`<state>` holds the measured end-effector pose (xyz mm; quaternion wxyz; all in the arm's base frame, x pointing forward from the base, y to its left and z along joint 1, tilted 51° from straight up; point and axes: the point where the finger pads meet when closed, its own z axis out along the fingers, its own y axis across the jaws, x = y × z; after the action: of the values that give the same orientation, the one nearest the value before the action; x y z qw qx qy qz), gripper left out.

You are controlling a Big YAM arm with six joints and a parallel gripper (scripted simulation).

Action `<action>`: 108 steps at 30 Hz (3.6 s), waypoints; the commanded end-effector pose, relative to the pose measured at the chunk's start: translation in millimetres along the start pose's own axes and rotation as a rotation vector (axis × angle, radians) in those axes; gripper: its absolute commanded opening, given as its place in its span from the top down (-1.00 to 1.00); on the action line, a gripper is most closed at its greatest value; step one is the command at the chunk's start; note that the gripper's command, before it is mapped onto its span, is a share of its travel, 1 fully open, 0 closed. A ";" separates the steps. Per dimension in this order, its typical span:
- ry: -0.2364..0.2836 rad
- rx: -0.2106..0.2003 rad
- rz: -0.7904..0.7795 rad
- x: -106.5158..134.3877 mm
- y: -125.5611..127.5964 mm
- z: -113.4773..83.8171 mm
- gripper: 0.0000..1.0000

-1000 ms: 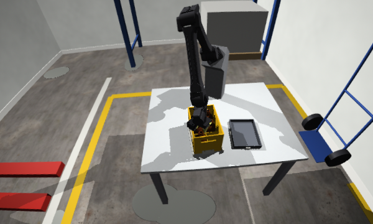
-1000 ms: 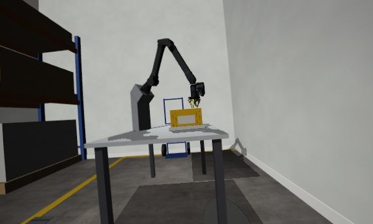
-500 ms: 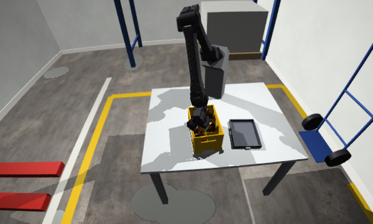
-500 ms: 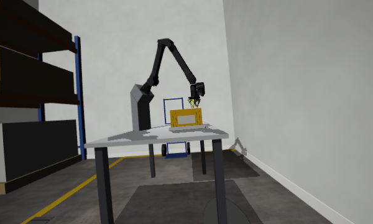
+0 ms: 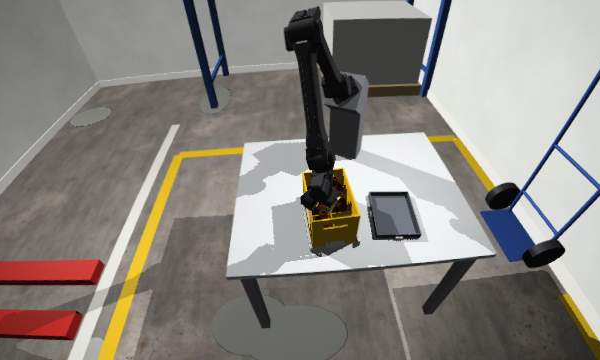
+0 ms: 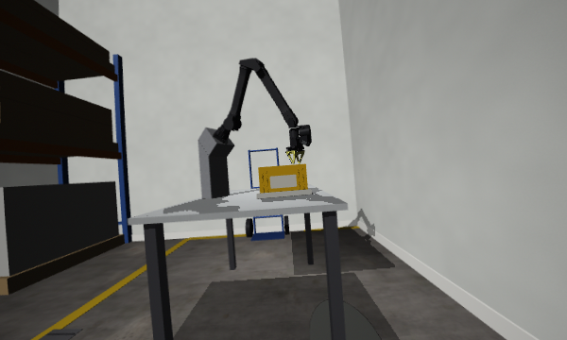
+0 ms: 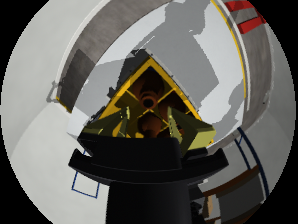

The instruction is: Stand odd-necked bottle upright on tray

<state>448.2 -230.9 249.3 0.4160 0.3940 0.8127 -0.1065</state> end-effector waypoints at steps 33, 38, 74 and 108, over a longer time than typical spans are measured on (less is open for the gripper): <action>-0.007 0.003 0.001 -3.0 -4.0 2.3 -0.21; -0.007 0.003 0.001 -3.0 -4.0 2.3 -0.21; -0.014 0.002 0.001 -8.7 -2.5 12.6 -0.21; -0.019 0.000 0.003 -12.1 -1.8 42.7 -0.21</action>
<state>469.4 -248.9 225.4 0.4163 0.3939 0.8125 -0.1065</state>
